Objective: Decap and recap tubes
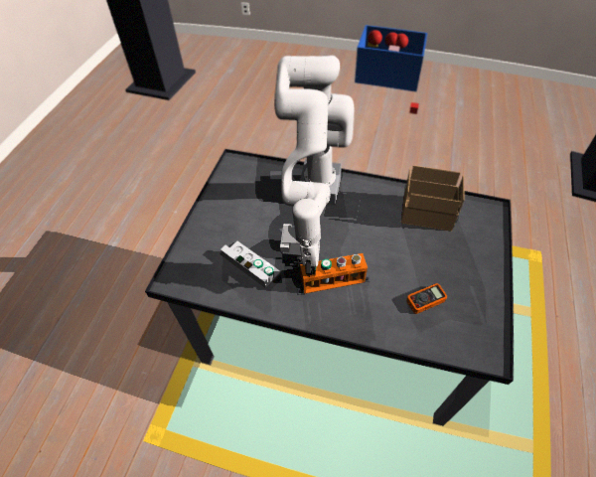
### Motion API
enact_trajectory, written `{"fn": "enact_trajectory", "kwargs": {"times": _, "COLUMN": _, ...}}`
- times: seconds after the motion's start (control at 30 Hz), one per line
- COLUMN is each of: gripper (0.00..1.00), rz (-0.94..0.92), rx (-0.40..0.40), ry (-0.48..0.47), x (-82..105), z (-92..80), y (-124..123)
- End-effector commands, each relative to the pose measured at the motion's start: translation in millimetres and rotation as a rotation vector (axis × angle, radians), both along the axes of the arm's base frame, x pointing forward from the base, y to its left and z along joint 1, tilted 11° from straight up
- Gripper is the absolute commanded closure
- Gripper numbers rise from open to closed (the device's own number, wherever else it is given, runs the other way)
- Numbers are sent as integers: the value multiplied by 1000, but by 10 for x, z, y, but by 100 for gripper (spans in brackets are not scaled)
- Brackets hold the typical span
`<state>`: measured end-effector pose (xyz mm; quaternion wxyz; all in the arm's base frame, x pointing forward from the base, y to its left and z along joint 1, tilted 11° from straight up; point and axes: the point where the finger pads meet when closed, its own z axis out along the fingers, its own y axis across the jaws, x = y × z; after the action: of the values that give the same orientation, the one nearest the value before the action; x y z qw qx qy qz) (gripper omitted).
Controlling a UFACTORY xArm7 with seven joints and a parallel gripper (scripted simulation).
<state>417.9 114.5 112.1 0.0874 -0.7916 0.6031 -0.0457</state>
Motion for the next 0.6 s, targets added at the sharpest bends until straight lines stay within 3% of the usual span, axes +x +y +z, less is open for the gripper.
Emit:
{"fn": "enact_trajectory", "kwargs": {"times": 0.0, "gripper": 54, "rz": -279, "rx": 1, "ry": 9, "x": 10, "z": 13, "y": 5}}
{"fn": "enact_trajectory", "kwargs": {"times": 0.2, "gripper": 54, "rz": -493, "rx": 38, "ry": 22, "x": 10, "z": 13, "y": 4}}
{"fn": "enact_trajectory", "kwargs": {"times": 0.47, "gripper": 54, "rz": -493, "rx": 38, "ry": 22, "x": 10, "z": 14, "y": 5}}
{"fn": "enact_trajectory", "kwargs": {"times": 0.5, "gripper": 100, "rz": -493, "rx": 38, "ry": 22, "x": 10, "z": 14, "y": 5}}
{"fn": "enact_trajectory", "kwargs": {"times": 0.57, "gripper": 100, "rz": -493, "rx": 38, "ry": 22, "x": 10, "z": 14, "y": 5}}
